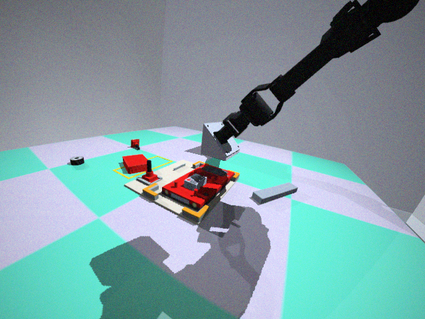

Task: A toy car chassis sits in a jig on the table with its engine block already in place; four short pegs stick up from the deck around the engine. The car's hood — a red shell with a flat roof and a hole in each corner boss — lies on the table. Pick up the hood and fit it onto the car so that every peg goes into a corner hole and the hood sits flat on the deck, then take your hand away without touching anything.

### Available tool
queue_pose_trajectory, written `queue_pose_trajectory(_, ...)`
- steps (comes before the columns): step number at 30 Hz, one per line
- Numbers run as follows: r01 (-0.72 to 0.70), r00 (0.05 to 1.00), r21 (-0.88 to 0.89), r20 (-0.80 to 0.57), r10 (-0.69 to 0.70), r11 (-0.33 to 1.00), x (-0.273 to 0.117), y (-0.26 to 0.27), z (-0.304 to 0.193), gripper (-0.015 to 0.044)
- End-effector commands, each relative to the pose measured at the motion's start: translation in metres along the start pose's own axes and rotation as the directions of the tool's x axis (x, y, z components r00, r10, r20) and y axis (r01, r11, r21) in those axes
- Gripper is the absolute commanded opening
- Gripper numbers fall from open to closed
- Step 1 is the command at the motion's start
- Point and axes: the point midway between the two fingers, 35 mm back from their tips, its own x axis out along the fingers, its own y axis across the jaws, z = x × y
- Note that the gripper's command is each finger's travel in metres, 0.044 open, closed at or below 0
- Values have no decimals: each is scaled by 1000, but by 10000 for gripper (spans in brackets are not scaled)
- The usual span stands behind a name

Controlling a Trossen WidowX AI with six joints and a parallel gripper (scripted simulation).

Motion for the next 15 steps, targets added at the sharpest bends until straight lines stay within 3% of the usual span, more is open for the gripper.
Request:
queue_pose_trajectory(1, 1, 1000, 2, -4, -1, 1000, 0, 0, -3, 247)
queue_pose_trajectory(8, 26, 991, 83, -136, -15, 996, -20, 5, -96, 431)
queue_pose_trajectory(15, 33, 965, 221, -260, 26, 975, -41, 32, -181, 440)
